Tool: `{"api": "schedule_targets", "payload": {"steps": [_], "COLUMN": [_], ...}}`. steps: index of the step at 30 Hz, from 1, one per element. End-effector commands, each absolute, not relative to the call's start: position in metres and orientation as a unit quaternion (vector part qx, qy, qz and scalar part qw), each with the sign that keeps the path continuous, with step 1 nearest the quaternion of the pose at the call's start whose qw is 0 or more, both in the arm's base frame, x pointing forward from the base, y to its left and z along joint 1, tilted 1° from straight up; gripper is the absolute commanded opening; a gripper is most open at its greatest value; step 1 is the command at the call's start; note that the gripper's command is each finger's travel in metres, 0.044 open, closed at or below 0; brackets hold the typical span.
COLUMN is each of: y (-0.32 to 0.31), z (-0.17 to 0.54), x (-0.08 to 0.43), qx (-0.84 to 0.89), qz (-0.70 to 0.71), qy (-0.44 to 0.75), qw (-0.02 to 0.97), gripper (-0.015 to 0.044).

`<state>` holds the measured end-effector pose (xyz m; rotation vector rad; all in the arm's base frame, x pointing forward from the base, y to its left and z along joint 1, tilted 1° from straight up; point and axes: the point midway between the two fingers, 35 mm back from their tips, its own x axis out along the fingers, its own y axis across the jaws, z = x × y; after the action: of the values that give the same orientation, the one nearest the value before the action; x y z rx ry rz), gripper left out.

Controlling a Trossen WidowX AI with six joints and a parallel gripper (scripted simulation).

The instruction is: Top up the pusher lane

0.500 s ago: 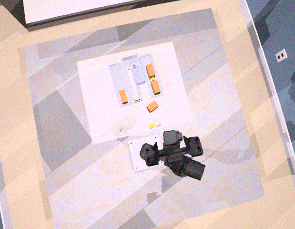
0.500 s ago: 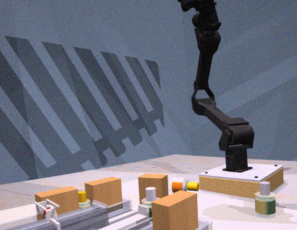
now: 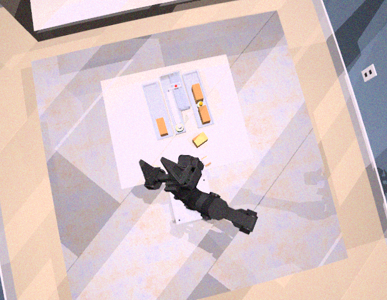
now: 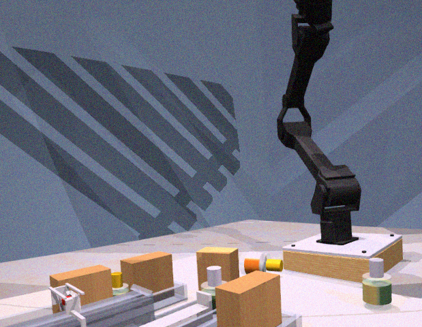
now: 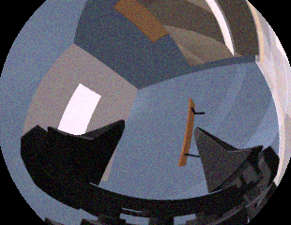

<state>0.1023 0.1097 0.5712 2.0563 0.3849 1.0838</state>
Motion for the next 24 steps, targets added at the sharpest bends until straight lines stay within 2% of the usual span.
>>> {"api": "schedule_targets", "payload": {"steps": [1, 8, 13, 19, 24], "y": [0.158, 0.218, 0.241, 0.244, 0.225], "z": [0.528, 0.436, 0.36, 0.263, 0.187], "x": [0.129, 0.169, 0.189, 0.201, 0.197], "qx": [0.747, 0.592, 0.447, 0.242, 0.064], "qz": [0.384, 0.311, 0.263, 0.213, 0.186], "qy": [0.182, 0.253, 0.319, 0.417, 0.511], "qw": [0.512, 0.699, 0.793, 0.85, 0.837], "gripper": [0.044, 0.044, 0.044, 0.044, 0.044]}}
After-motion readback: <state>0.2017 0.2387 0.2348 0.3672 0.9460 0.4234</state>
